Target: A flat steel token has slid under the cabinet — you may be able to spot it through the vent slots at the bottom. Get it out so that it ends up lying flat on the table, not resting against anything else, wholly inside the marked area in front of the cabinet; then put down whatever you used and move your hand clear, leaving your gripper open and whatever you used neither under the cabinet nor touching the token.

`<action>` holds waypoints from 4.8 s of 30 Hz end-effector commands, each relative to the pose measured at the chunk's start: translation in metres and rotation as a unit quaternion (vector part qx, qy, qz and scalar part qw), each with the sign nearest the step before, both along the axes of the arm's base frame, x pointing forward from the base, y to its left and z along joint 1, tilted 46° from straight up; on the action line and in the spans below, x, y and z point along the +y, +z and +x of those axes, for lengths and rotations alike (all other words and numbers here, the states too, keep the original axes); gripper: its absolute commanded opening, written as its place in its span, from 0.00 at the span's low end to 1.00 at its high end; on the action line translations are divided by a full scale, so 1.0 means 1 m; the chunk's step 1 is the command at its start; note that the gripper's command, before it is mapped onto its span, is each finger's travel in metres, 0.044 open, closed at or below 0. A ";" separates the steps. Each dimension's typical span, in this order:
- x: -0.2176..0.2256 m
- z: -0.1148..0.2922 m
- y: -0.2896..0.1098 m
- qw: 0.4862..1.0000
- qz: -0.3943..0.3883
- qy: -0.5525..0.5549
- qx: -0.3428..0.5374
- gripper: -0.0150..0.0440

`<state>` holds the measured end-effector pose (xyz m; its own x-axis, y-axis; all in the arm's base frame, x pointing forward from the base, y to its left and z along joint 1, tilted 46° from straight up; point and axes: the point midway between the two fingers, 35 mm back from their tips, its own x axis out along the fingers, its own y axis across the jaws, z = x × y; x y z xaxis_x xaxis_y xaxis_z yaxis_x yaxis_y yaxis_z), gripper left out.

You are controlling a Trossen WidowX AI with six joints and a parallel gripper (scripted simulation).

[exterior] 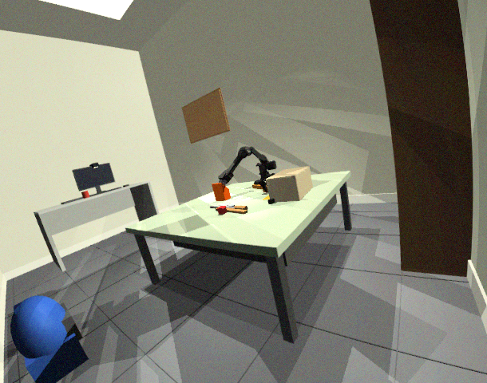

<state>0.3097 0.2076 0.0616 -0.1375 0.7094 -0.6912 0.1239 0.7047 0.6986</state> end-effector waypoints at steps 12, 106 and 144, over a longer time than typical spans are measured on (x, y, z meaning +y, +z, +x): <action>0.000 0.017 -0.003 1.000 0.001 0.001 -0.001 0.25; -0.045 0.042 -0.056 1.000 -0.001 0.001 -0.002 0.25; -0.055 0.026 -0.063 1.000 -0.001 0.001 -0.001 0.25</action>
<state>0.3404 0.1526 -0.0010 -0.1341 0.7087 -0.6927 0.1170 0.7054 0.6991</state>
